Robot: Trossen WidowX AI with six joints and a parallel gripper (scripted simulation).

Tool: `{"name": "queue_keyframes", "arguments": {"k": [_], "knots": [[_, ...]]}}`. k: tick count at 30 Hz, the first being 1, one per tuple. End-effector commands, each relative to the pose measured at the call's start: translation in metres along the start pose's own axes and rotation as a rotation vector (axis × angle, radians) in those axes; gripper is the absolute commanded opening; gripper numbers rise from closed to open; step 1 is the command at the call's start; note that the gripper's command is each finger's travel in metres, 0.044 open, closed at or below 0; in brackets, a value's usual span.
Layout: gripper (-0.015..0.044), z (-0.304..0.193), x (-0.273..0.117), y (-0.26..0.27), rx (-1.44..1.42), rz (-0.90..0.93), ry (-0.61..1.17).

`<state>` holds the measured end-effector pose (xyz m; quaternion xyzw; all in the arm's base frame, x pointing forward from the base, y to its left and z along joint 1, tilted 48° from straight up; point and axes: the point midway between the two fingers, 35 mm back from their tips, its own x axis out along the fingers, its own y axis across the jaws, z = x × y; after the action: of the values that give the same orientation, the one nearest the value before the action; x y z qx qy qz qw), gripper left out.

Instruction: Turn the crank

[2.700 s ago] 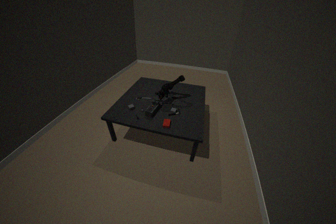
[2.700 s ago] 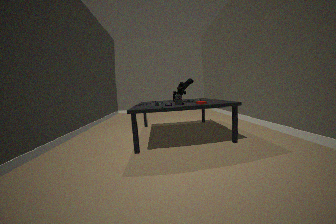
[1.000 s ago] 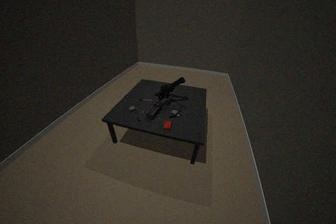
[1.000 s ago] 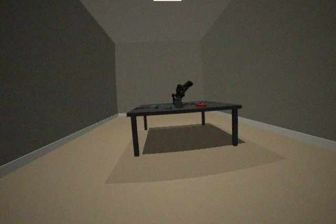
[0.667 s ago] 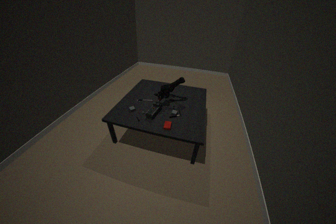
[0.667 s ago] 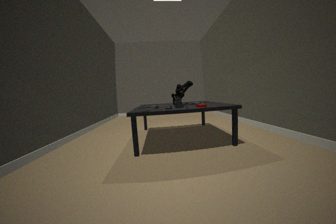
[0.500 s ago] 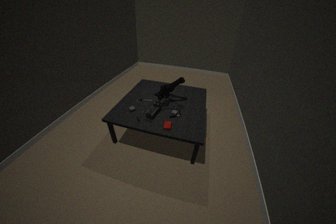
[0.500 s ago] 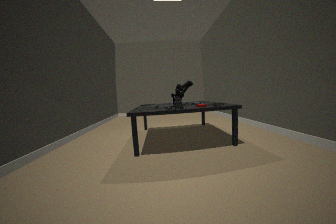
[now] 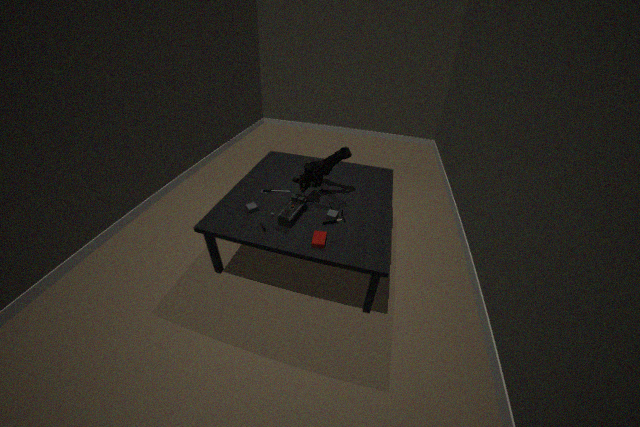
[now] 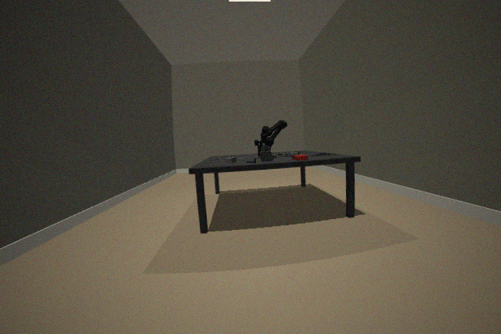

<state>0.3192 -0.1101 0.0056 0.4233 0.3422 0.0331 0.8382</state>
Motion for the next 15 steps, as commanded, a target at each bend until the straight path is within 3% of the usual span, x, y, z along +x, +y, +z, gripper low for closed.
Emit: {"name": "queue_keyframes", "arguments": {"k": [1,15], "knots": [[0.0,-0.0029,0.0027,-0.0085,0.008,-0.018,0.001],[0.0,-0.0112,0.0109,-0.0165,0.008,-0.018,0.001]]}}
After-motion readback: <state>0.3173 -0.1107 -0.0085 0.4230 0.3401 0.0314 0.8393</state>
